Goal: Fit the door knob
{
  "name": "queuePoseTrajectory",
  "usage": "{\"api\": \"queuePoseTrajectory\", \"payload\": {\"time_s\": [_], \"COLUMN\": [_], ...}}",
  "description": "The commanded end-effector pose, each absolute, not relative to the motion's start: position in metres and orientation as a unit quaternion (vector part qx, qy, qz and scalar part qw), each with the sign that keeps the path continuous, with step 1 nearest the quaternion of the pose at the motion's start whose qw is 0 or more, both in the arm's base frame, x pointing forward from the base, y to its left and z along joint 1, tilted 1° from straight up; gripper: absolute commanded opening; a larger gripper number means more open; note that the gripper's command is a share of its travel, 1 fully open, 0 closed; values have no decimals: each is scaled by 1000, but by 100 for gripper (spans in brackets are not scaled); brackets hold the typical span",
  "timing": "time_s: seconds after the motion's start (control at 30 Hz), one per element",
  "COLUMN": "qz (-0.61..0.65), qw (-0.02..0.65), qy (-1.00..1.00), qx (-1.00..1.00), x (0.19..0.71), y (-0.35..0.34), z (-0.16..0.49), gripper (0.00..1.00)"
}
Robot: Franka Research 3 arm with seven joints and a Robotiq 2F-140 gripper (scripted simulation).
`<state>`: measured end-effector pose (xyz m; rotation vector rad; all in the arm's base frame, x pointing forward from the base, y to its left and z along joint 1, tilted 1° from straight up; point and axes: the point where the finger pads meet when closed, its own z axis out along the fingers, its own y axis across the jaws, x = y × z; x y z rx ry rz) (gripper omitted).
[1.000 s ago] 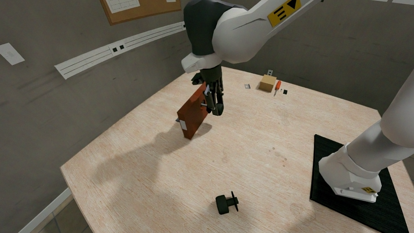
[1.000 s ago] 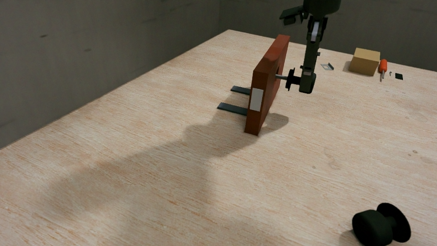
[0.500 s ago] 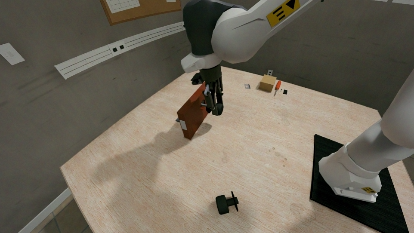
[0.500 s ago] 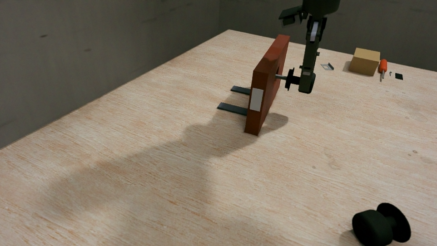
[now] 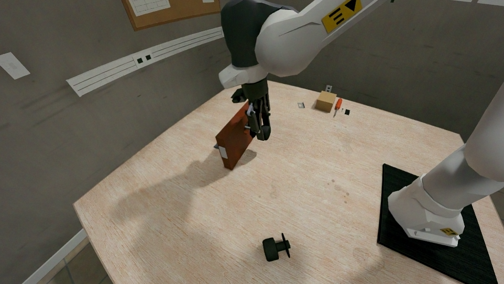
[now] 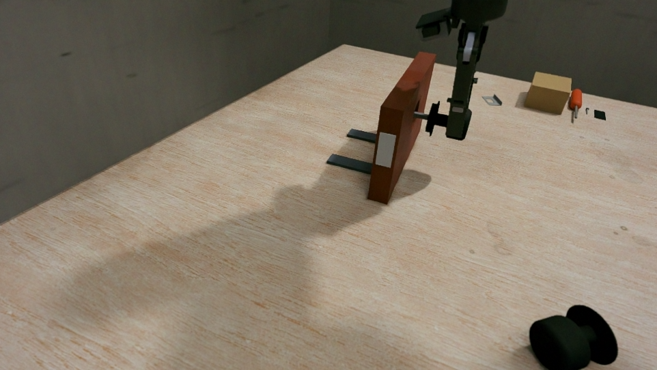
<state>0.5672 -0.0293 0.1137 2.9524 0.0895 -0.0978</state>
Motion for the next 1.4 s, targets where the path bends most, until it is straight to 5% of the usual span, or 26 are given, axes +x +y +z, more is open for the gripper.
{"api": "queuePoseTrajectory", "payload": {"time_s": [0.0, 1.37], "qz": [-32, -32], "qw": [95, 95], "qy": [29, 29], "qx": [995, 995], "x": [569, 575], "y": [-30, -30], "z": [115, 115], "gripper": [42, 42]}}
